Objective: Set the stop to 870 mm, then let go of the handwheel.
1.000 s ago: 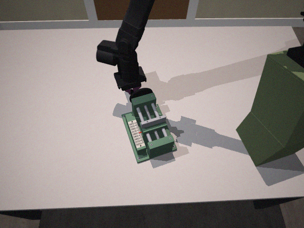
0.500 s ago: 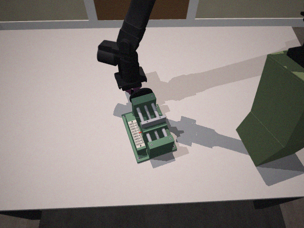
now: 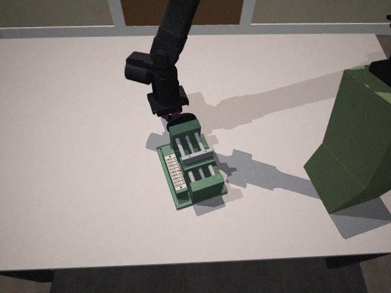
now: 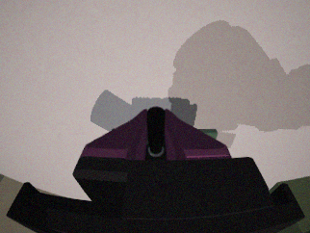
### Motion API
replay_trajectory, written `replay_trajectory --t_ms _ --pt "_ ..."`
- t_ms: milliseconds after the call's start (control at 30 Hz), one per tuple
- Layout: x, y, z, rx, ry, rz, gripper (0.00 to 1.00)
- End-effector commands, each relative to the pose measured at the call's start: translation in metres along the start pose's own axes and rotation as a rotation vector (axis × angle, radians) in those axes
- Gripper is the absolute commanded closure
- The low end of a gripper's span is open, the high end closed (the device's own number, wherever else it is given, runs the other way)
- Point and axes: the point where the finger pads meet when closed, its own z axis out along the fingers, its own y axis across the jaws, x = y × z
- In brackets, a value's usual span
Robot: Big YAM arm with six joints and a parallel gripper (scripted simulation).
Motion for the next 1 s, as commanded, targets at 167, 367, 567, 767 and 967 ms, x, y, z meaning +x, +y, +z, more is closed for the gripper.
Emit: replay_trajectory --t_ms 167,367,567,767,967 --pt "-0.003 0.010 0.003 -0.004 -0.007 0.002 0.94" --pt "-0.003 0.010 0.003 -0.004 -0.007 0.002 0.94" --pt "-0.007 0.009 0.005 -0.010 -0.013 0.006 0.94" --pt "-0.004 -0.008 0.014 0.001 -0.006 0.002 0.94" --pt "-0.005 -0.015 0.022 0.001 -0.008 0.002 0.94"
